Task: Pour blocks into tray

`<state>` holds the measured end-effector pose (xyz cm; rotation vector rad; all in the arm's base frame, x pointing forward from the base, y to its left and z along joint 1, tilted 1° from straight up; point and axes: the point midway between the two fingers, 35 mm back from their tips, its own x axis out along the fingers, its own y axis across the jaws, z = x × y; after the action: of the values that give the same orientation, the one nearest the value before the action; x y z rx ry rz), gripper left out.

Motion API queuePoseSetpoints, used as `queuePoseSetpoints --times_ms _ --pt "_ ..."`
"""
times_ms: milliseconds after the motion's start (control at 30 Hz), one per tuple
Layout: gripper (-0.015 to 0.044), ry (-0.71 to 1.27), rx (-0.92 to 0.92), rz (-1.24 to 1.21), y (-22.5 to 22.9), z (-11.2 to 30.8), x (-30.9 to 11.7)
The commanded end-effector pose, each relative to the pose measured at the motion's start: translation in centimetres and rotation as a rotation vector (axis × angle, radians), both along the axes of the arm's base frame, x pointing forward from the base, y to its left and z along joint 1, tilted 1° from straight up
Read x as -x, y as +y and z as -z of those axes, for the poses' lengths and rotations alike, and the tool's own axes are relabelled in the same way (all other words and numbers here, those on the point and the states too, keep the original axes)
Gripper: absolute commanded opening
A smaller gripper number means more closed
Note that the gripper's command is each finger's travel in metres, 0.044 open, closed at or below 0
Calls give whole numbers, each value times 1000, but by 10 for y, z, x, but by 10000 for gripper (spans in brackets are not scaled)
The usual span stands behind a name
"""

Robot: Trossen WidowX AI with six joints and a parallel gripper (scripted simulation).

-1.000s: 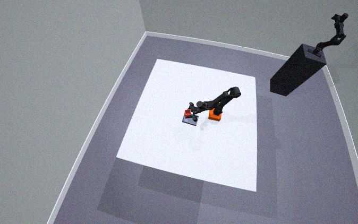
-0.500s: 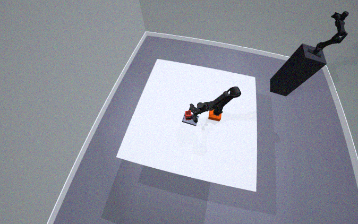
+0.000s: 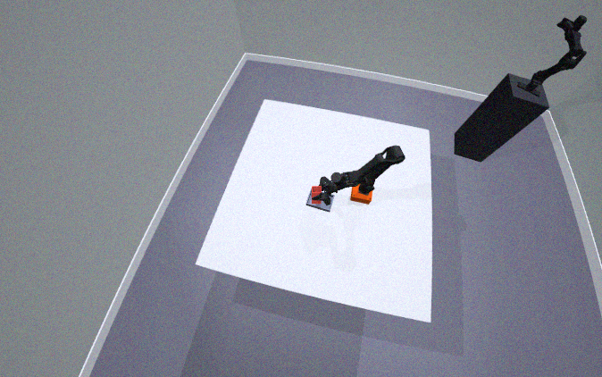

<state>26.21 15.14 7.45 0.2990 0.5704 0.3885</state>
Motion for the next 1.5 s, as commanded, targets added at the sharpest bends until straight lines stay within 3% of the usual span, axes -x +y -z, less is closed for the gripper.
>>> queuePoseSetpoints --times_ms 0,1467 --pt "0 32 -60 40 0 0 0" --pt "0 448 -804 484 2 4 -3"
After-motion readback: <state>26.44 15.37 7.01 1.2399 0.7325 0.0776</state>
